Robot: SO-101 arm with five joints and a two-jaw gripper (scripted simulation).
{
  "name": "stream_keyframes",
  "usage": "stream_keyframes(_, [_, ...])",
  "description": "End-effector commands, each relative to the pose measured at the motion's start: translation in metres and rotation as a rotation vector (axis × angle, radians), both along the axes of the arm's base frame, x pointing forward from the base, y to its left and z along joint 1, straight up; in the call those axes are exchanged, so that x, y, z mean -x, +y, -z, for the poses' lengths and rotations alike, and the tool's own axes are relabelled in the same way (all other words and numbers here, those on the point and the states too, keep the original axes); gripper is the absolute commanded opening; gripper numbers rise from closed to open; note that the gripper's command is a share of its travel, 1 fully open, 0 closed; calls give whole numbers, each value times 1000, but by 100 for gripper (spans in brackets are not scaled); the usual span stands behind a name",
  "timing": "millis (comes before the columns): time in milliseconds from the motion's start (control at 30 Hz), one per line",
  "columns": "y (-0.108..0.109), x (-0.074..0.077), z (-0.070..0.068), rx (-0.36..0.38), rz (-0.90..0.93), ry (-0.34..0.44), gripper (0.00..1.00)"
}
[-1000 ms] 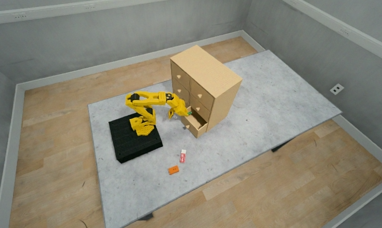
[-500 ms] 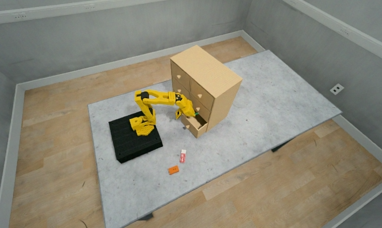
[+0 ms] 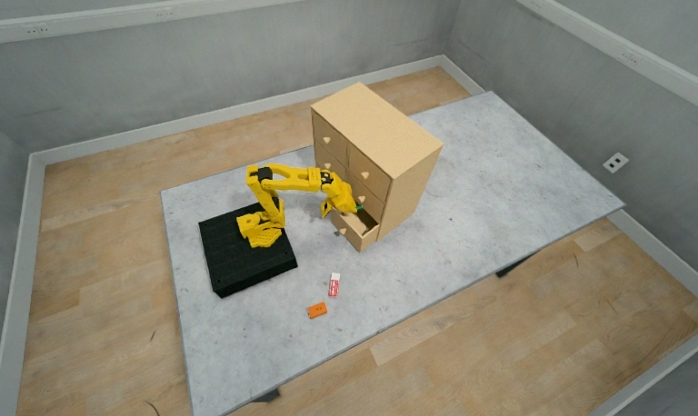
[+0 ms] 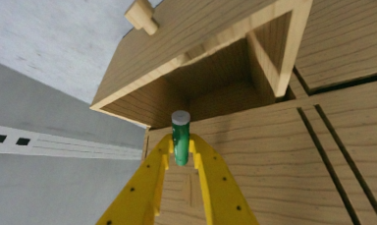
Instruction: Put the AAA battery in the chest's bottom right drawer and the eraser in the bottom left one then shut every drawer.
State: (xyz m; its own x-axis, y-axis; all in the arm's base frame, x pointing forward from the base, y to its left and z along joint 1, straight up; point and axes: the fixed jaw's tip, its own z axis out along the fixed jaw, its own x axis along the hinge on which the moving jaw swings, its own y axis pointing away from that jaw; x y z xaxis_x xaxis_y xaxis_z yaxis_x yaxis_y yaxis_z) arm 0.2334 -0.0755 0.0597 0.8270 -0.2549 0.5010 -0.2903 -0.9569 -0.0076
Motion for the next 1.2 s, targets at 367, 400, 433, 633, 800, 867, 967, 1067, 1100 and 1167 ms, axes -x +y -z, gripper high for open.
stream_keyframes(367, [-3,-2,2,2,3,0,0])
stream_keyframes(400, [-3,-2,2,2,3,0,0])
stream_keyframes(433, [-3,-2,2,2,3,0,0])
stream_keyframes(633, [-3,-2,2,2,3,0,0])
stream_keyframes(800, [-3,-2,2,2,3,0,0])
stream_keyframes(867, [-3,-2,5,2,3,0,0])
stream_keyframes(967, [-3,-3,13,2,2,0,0])
stream_keyframes(1067, [-2,-3,19,2,1,0,0])
stream_keyframes(1100, [-2,-3,19,2,1,0,0])
stream_keyframes(1167, [-2,-3,19,2,1,0,0])
